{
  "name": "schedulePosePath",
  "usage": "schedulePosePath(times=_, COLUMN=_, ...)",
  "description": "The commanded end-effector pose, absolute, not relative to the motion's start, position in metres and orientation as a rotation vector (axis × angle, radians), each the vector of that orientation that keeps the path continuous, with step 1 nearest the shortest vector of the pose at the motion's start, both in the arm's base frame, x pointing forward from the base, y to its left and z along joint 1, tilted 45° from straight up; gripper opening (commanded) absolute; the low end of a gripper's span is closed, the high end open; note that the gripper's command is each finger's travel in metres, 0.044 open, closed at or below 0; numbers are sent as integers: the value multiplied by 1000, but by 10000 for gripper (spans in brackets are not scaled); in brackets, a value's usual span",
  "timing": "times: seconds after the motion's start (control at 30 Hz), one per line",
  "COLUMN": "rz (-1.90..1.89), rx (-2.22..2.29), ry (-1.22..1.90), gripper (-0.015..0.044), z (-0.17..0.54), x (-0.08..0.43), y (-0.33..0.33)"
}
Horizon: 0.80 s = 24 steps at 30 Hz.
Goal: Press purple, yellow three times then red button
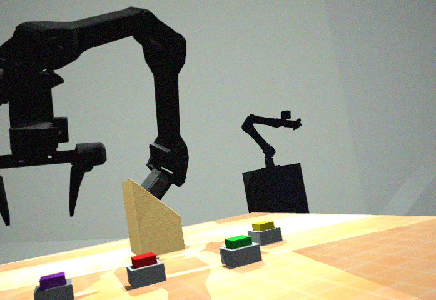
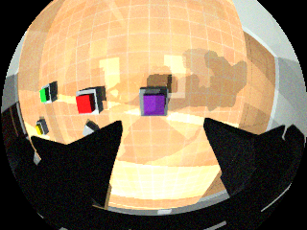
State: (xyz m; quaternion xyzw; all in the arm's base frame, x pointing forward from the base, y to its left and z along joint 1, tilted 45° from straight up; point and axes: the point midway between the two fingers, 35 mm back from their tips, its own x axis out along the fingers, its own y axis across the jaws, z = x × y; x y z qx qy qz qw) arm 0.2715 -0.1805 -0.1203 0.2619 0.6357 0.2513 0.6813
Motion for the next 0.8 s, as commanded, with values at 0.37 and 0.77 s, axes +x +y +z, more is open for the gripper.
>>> schedulePosePath(times=0.37, rz=584, rx=611, ry=1442, gripper=20, z=-152, x=270, y=-142)
schedulePosePath(times=0.77, rz=584, rx=612, ry=1442, gripper=20, z=-159, x=270, y=-136)
